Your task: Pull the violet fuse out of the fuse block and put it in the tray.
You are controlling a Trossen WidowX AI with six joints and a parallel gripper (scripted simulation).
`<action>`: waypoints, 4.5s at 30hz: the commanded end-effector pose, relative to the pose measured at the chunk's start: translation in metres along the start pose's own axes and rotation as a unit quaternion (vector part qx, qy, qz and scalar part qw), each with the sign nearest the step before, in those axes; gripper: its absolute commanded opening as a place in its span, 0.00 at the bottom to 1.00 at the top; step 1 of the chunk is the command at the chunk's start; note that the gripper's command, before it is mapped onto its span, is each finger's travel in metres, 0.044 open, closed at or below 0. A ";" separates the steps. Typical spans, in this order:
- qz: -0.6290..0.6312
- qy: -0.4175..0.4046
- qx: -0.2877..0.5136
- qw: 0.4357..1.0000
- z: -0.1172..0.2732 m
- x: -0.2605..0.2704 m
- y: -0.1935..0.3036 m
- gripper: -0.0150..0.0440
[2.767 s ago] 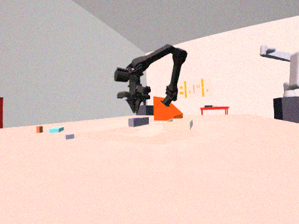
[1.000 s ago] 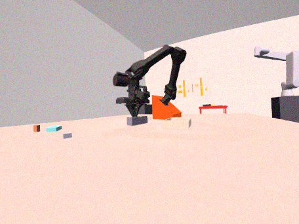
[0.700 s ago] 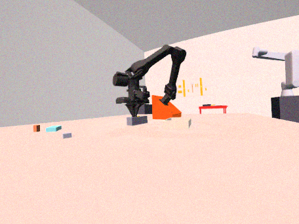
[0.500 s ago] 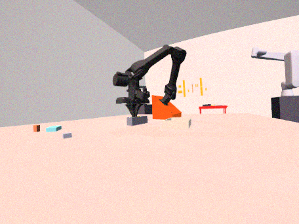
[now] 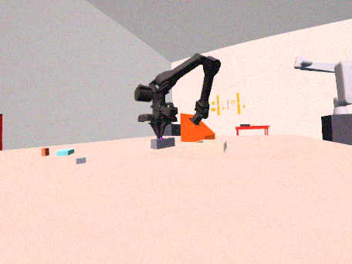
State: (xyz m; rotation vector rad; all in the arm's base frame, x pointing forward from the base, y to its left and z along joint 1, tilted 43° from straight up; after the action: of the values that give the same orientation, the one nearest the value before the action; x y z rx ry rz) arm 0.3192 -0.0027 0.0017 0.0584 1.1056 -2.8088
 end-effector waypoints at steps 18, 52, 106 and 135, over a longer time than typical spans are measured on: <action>0.003 0.000 0.001 1.000 0.011 -0.001 0.000 0.25; 0.001 -0.001 0.001 1.000 0.028 0.000 0.000 0.25; 0.000 0.000 0.003 1.000 0.055 0.006 -0.189 0.25; 0.000 0.000 -0.005 1.000 0.029 0.017 -0.219 0.25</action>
State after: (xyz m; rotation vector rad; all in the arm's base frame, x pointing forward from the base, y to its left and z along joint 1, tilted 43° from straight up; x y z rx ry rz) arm 0.2758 0.1301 0.1762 0.0698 1.1228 -2.7936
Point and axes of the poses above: the point midway between the two fingers, 35 mm back from their tips, its own z axis back along the fingers, its own x axis across the jaws, y = z × x, the point moved 5 cm from there along z, back along the fingers, and after that the axes turned 10 degrees about z, right-handed, at the moved point
